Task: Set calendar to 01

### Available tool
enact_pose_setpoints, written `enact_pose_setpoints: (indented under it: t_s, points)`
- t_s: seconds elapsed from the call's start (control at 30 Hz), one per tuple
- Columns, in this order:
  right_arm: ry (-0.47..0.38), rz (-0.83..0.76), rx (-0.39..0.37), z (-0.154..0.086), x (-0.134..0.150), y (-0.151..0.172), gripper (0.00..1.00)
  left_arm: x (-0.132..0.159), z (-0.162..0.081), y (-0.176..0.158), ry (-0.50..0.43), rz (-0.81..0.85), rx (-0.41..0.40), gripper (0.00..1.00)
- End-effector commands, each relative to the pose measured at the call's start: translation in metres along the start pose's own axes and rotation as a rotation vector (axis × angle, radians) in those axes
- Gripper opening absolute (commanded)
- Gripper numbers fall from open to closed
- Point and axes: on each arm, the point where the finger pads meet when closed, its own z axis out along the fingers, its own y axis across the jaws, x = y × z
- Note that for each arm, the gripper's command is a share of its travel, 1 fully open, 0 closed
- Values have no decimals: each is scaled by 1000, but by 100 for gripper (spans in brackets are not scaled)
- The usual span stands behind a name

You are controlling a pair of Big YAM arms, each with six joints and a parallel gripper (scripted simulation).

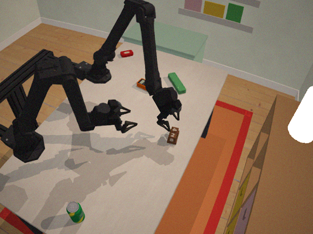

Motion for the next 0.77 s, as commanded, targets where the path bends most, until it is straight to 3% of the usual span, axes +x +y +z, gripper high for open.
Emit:
enact_pose_setpoints:
  t_s: [0.0,0.73]
  points:
    - [-22,0,3,2,-8,-2,100,5,7,-2,3,-21,-5,100]
    - [-22,0,3,2,-8,-2,100,-5,2,0,-18,-25,-5,100]
